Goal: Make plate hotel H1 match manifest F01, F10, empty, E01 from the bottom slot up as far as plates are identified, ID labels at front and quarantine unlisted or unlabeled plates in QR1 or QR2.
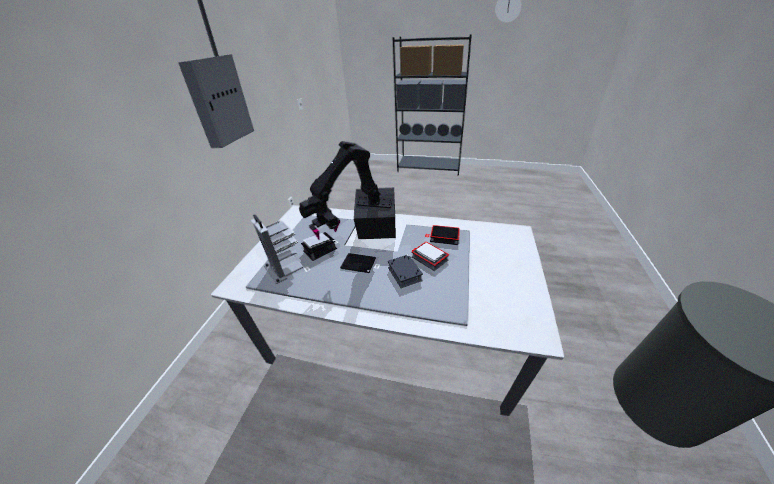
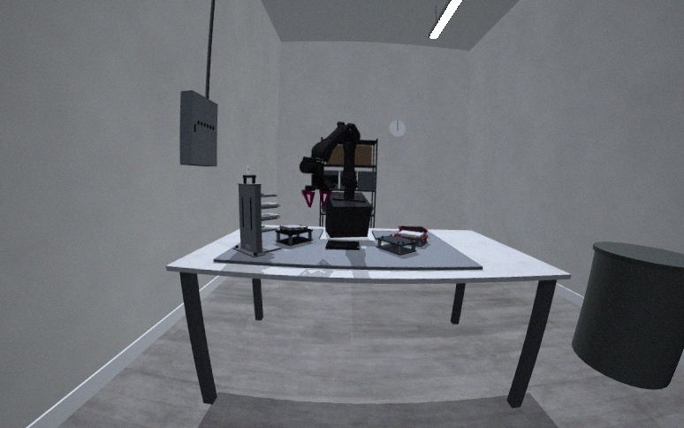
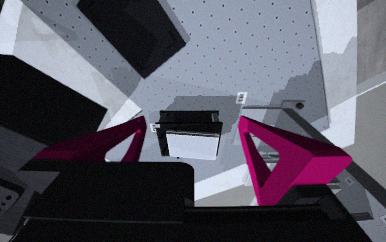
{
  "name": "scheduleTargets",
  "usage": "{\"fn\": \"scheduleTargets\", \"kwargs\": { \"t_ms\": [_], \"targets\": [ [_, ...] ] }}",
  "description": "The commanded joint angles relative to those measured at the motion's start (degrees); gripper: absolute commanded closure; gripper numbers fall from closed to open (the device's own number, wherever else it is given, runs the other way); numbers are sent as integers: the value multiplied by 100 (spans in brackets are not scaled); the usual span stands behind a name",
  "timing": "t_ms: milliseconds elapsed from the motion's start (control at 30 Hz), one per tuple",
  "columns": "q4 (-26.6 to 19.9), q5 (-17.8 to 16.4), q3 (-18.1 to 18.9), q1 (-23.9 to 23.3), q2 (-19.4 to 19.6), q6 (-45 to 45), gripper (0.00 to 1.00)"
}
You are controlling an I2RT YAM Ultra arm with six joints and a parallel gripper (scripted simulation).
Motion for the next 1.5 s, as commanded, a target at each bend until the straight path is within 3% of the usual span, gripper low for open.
{"fn": "scheduleTargets", "kwargs": {
  "t_ms": [0, 400, 1467],
  "targets": [
    [-296, -55, 159, -50, -143, -45, 0],
    [-864, -77, 570, -155, -277, -150, 0],
    [-855, -358, 531, -1692, 79, 1768, 0]
  ]
}}
